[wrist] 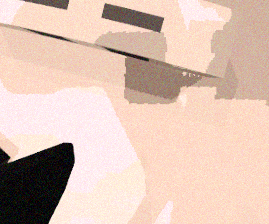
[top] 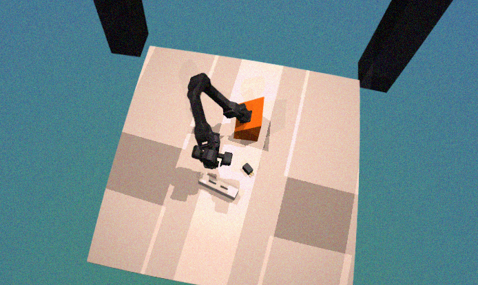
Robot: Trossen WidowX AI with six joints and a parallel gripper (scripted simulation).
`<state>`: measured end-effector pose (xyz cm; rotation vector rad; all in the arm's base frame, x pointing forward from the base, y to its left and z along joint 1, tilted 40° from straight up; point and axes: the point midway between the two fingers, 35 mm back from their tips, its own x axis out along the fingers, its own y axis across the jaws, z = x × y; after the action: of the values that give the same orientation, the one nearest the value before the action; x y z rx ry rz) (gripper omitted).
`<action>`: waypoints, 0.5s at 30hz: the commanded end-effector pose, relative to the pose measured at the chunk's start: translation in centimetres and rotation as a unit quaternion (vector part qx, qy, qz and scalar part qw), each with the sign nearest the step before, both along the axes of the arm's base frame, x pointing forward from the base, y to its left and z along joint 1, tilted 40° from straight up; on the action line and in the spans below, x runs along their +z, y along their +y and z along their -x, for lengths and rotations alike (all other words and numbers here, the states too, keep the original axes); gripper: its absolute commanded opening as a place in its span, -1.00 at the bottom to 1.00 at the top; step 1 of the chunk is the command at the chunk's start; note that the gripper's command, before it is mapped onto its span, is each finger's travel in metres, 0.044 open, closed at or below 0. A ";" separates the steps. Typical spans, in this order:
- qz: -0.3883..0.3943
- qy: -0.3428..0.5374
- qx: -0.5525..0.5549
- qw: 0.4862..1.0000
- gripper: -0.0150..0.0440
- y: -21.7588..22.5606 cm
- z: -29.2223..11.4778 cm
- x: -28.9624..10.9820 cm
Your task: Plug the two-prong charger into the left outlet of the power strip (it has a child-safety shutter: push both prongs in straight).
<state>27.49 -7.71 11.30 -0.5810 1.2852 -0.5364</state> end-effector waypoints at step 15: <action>0.005 0.136 0.102 0.985 1.00 4.5 -0.5 -5.7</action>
<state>28.06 -3.98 6.66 -0.7637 1.4278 -0.3449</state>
